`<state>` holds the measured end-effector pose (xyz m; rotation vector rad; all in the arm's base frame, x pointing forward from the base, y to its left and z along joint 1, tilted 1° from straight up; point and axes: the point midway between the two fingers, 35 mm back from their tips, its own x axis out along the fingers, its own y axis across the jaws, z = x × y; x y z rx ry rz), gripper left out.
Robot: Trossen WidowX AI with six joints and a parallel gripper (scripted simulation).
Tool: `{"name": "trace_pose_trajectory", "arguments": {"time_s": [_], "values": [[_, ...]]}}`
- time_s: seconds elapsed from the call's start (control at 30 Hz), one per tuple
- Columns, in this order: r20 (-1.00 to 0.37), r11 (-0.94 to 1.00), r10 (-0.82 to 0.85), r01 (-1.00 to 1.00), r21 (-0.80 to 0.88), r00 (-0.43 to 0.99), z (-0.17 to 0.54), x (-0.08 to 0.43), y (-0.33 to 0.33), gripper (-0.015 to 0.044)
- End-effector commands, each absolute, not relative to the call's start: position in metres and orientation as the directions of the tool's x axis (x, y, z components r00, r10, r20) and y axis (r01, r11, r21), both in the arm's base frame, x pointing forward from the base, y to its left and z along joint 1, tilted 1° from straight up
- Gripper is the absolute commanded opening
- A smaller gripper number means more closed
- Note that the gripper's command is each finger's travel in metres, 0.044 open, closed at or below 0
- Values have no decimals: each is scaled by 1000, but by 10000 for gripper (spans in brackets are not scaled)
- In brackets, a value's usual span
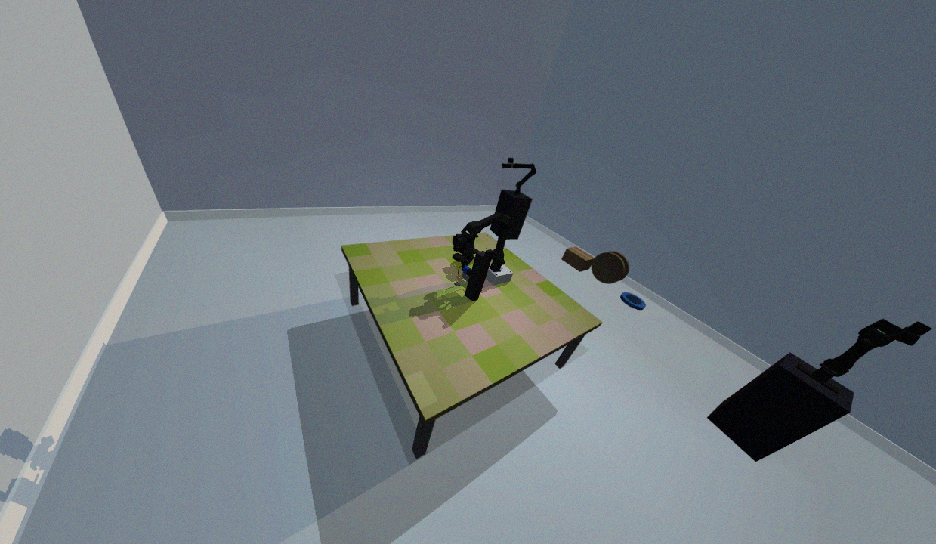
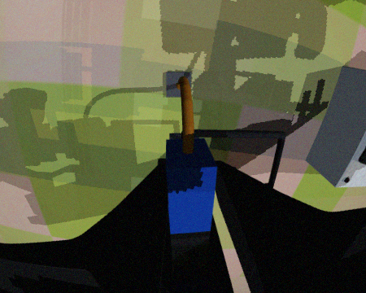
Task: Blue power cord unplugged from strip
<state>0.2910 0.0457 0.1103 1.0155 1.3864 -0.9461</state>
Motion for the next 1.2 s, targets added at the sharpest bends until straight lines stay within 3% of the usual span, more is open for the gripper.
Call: {"name": "trace_pose_trajectory", "arguments": {"time_s": [0.0,0.07,0.63,0.77,1.17], "values": [[-1000,268,7,963,6,5,112,297,17,0],[-1000,268,6,963,6,5,112,298,14,0],[-1000,267,5,964,6,5,115,302,0,440],[-1000,267,1,964,5,5,123,310,-36,440],[-1000,267,1,964,5,5,123,311,-38,440]]}}
